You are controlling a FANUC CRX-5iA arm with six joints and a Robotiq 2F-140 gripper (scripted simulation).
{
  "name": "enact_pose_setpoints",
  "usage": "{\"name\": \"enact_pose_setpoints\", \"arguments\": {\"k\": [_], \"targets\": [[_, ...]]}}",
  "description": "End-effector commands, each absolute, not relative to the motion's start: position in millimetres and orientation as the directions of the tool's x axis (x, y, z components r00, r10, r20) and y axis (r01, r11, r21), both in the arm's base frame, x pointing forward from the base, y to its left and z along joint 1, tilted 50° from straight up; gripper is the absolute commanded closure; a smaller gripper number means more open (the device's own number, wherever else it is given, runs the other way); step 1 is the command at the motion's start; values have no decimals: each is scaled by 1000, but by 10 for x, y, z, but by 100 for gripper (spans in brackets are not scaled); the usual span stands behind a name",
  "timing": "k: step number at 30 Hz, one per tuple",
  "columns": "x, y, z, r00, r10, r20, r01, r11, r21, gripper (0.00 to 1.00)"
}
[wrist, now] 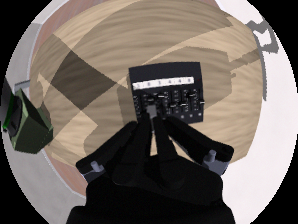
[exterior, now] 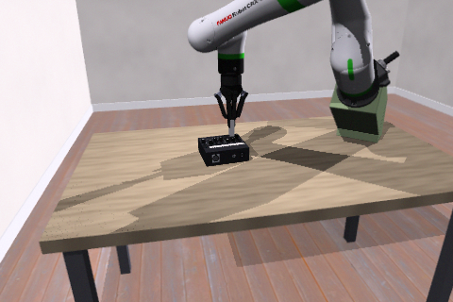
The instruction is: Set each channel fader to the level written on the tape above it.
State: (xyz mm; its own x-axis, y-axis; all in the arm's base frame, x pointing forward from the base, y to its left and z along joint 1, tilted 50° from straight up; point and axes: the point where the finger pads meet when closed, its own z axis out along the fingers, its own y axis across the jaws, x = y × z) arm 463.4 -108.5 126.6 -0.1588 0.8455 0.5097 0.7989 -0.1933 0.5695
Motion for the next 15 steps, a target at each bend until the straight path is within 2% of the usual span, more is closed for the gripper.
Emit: {"name": "enact_pose_setpoints", "arguments": {"k": [1, 15], "targets": [[4600, -1117, 1305, -159, 846, 510, 799, -193, 570, 100], [4450, -1245, 1471, -159, 846, 510, 799, -193, 570, 100]]}}
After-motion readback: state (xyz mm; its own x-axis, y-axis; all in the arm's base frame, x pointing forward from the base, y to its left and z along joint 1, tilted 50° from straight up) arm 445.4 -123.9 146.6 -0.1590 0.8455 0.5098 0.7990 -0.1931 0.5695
